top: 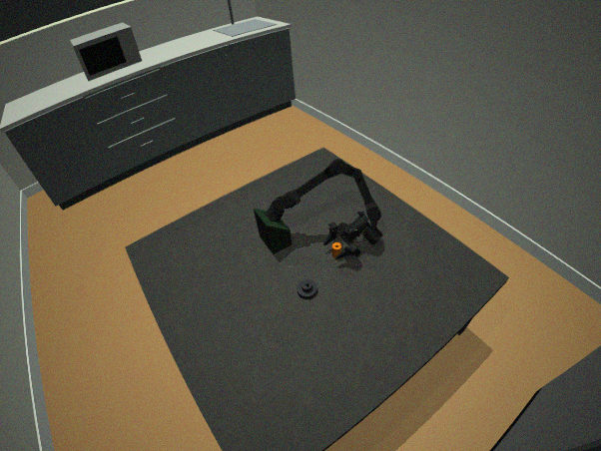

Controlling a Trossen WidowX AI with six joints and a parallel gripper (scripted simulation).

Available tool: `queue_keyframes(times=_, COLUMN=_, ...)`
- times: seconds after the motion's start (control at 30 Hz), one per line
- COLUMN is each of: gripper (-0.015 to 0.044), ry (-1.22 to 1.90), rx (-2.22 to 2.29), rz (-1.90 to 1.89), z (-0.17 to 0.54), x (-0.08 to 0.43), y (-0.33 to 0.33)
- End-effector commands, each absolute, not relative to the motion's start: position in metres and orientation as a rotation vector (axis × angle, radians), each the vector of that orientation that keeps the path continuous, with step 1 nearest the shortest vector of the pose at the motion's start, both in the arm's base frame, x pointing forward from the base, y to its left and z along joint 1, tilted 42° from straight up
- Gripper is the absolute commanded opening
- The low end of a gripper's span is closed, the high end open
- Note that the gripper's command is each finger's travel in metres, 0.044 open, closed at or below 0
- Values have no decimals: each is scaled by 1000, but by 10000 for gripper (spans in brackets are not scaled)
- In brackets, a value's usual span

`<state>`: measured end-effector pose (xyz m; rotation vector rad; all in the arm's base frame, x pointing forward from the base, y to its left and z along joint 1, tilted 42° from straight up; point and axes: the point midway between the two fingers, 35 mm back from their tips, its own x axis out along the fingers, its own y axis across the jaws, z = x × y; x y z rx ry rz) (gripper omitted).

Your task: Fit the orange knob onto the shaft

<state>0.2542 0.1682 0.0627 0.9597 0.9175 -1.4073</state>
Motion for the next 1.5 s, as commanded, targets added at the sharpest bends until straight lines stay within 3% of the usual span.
queue_keyframes(times=0.0, gripper=440, ry=916, rx=958, rz=-1407, z=73, x=255, y=159)
queue_keyframes(times=0.13, gripper=440, ry=914, rx=959, rz=-1407, z=119, x=252, y=116)
queue_keyframes(times=0.33, gripper=440, ry=929, rx=967, rz=-1409, z=121, x=251, y=113)
queue_keyframes(times=0.63, gripper=440, ry=1567, rx=1524, rz=-1131, z=119, x=245, y=109)
queue_keyframes(times=0.8, gripper=440, ry=1687, rx=1781, rz=-790, z=139, x=252, y=104)
queue_keyframes(times=1.27, gripper=440, ry=1688, rx=1770, rz=-774, z=139, x=252, y=104)
queue_keyframes(times=1.47, gripper=440, ry=1695, rx=1397, rz=-283, z=139, x=252, y=104)
